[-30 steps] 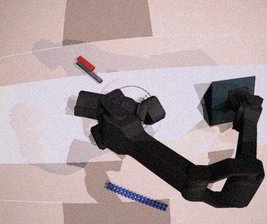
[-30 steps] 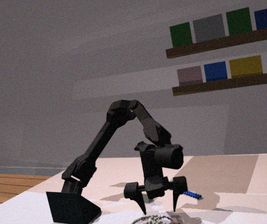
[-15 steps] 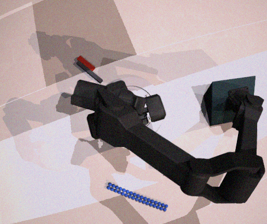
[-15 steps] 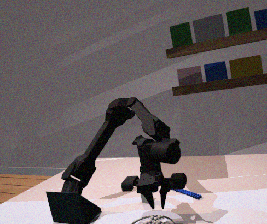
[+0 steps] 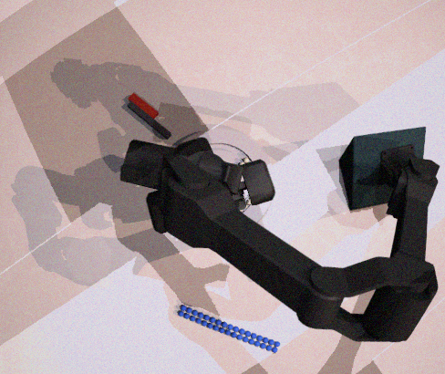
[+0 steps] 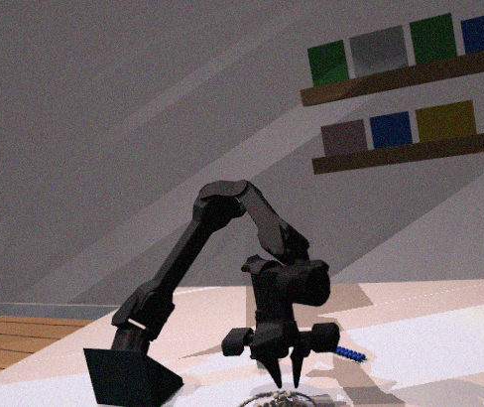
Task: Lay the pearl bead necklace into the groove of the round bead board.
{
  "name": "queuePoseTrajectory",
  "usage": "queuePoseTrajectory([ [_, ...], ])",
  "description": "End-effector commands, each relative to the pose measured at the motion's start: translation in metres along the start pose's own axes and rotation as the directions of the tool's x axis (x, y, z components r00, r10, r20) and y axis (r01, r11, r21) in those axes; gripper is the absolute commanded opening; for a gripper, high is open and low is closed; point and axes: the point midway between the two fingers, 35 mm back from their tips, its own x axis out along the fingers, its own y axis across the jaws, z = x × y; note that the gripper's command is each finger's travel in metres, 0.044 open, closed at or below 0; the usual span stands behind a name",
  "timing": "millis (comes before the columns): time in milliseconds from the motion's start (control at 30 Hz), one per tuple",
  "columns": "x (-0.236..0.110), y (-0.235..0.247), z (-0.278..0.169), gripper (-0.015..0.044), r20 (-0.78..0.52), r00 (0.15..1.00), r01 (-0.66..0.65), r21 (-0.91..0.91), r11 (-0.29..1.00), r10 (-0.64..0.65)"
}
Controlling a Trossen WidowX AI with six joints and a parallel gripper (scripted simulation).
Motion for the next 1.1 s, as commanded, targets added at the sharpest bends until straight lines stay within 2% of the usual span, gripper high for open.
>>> queuePoseTrajectory([
  [0, 0.007, 0.0, -0.001, 0.012, -0.006, 1.0, -0.002, 0.01, 1.0, 0.002],
  [300, 0.017, -0.001, -0.001, 0.012, -0.007, 1.0, 0.0, 0.013, 1.0, 0.0],
  [467, 0.015, -0.001, -0.001, 0.0, -0.002, 1.0, 0.004, 0.005, 1.0, -0.004],
  [1067, 0.015, -0.001, -0.001, 0.0, -0.002, 1.0, 0.004, 0.005, 1.0, -0.004],
])
